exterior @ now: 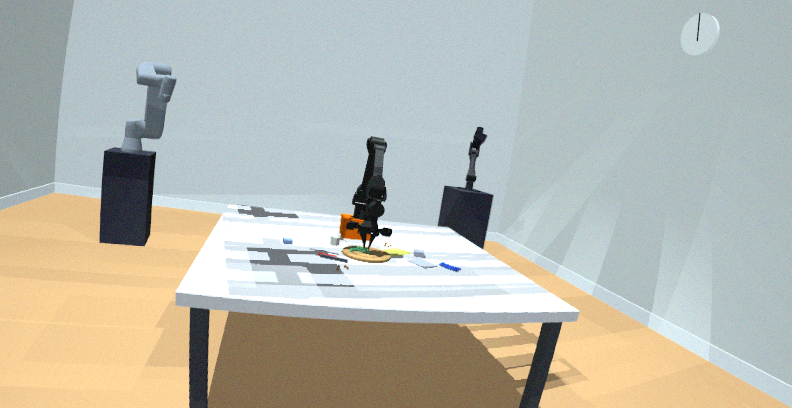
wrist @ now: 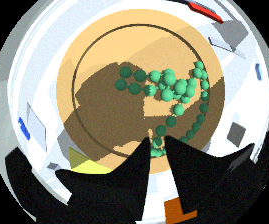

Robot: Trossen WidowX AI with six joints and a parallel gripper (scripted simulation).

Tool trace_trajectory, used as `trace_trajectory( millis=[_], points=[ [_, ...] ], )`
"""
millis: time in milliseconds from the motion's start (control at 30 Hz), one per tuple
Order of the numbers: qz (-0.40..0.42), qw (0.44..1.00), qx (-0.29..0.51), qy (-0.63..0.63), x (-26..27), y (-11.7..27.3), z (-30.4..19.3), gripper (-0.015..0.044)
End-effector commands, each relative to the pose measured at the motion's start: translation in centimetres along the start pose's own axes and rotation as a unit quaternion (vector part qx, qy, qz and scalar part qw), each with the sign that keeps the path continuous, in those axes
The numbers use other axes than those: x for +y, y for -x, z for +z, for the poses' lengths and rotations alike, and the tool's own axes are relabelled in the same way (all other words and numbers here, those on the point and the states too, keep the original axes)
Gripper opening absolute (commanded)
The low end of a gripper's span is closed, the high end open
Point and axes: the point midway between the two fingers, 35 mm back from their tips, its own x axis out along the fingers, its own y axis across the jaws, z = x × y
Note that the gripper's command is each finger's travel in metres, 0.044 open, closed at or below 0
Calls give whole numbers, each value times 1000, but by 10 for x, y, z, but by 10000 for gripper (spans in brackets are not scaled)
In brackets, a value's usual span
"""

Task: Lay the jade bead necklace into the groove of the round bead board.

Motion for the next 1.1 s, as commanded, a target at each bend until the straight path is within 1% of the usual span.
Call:
trace_trajectory(
  millis=[0, 667, 900, 1067],
  points=[
    [0, 1000, 0, 0, 0, 0, 0, 0],
    [0, 1000, 0, 0, 0, 0, 0, 0],
    [0, 1000, 4, 1, 0, 6, -2, 0],
    [1, 1000, 4, 1, 9, 6, -8, 0]
  ],
)
